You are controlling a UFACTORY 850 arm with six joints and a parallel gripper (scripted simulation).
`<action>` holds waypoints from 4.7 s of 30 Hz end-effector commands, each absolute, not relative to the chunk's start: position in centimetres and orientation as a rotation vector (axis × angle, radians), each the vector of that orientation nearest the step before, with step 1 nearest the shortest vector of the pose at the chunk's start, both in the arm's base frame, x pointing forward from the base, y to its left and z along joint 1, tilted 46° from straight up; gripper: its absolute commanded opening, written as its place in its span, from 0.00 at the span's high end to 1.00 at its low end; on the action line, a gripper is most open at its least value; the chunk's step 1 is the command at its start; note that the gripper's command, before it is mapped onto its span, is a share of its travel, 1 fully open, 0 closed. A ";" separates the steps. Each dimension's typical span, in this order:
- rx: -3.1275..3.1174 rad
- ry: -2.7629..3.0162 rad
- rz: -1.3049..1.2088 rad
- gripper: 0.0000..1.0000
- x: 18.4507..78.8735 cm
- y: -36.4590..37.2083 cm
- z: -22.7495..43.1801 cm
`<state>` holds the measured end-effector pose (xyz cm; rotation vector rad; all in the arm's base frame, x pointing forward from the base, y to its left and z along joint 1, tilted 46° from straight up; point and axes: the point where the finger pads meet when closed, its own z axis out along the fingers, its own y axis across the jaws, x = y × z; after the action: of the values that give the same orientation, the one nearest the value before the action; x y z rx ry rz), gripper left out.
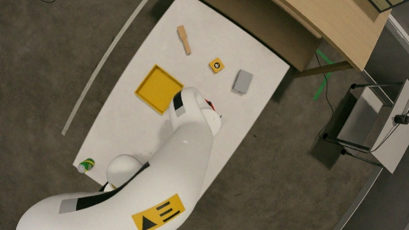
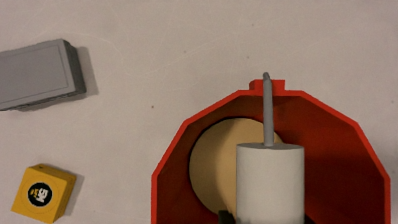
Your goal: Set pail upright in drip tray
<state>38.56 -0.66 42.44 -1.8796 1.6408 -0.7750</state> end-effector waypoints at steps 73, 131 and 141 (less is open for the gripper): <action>-1.878 1.644 -0.779 1.00 36.7 12.0 40.9; -1.879 1.644 -0.778 1.00 34.9 24.5 39.2; -1.879 1.644 -0.778 1.00 34.9 24.7 39.2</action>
<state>34.86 24.61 39.09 -1.8798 1.6445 -0.7785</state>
